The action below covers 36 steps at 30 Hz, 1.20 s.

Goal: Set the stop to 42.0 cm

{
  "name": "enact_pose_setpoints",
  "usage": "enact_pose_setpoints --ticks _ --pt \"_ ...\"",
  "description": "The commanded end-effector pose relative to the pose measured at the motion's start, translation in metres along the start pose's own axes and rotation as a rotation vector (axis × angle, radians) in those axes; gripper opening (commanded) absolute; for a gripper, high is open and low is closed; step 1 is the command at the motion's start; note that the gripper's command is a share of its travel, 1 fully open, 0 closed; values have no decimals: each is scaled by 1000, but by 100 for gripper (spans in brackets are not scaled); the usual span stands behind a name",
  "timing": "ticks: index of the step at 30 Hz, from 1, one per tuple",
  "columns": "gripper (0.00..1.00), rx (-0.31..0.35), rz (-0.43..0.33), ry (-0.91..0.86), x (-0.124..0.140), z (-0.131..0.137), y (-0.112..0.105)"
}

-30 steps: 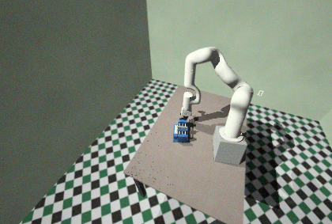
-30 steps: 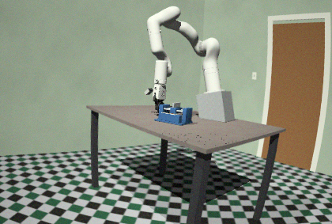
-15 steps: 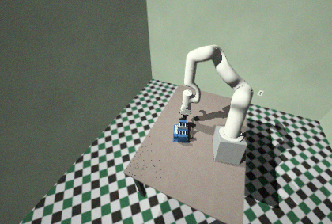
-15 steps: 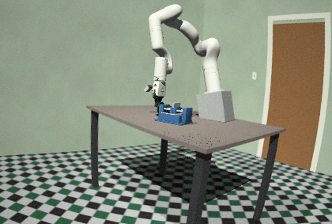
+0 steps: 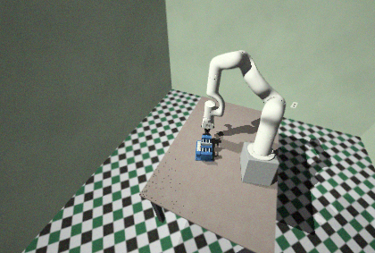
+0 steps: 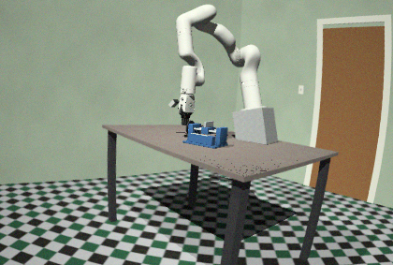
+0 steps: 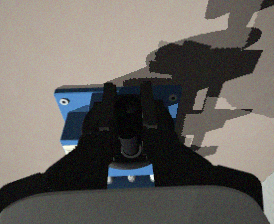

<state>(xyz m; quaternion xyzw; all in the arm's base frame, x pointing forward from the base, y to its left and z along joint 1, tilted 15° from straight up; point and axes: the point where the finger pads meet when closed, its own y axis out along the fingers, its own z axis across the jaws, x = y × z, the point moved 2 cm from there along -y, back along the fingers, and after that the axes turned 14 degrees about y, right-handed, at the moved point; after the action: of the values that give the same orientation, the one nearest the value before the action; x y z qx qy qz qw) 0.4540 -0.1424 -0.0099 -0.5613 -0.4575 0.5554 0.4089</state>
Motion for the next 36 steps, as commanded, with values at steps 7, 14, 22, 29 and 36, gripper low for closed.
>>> enact_pose_setpoints --ticks 7,14,22,29,36 --pt "6 3 0 0 4 -17 4" --pt "6 3 0 0 7 -29 25" --pt "6 3 0 0 7 -28 35" --pt "6 3 0 0 6 -24 43" --pt "6 3 0 0 5 -20 47"
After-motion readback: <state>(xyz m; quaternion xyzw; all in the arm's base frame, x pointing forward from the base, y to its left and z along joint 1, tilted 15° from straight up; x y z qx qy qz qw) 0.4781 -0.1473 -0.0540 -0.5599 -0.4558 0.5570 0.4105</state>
